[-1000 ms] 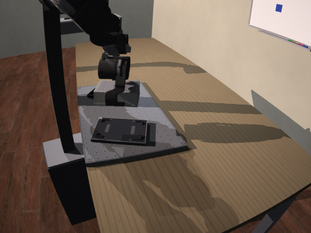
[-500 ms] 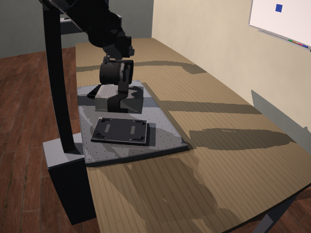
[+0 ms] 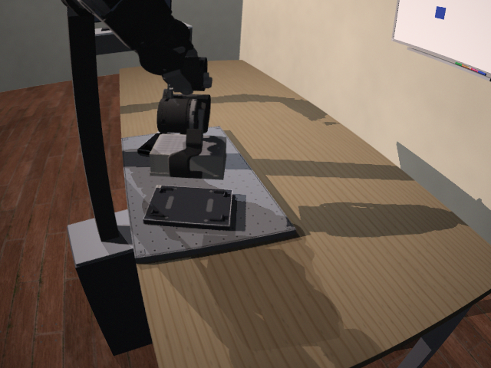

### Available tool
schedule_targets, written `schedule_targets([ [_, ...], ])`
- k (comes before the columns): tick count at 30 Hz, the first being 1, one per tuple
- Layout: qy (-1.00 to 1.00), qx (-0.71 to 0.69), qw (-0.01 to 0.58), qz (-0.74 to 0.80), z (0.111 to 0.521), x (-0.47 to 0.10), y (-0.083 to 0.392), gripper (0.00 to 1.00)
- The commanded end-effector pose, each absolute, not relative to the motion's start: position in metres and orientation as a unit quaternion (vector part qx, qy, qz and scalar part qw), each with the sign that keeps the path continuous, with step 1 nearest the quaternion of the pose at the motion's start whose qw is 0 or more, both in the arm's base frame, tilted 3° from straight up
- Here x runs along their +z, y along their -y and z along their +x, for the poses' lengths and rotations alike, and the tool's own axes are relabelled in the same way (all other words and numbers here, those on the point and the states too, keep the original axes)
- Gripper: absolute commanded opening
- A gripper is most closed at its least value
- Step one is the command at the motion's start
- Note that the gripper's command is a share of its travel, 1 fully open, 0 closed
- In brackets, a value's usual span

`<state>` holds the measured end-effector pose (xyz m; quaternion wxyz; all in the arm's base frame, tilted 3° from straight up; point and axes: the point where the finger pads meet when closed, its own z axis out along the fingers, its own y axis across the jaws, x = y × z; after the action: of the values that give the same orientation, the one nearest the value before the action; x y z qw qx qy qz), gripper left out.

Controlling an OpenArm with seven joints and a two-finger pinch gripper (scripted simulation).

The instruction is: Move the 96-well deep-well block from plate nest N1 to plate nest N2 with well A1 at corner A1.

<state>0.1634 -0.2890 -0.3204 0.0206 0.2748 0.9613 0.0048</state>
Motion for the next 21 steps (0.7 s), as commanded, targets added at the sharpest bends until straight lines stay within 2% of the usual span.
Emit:
schedule_targets([
  [1,-0.961,0.005,0.022,0.275,0.1638,-0.3196,0.2891,0.0],
  [21,-0.961,0.006,0.022,0.275,0.1651,-0.3258,0.2836,0.0],
])
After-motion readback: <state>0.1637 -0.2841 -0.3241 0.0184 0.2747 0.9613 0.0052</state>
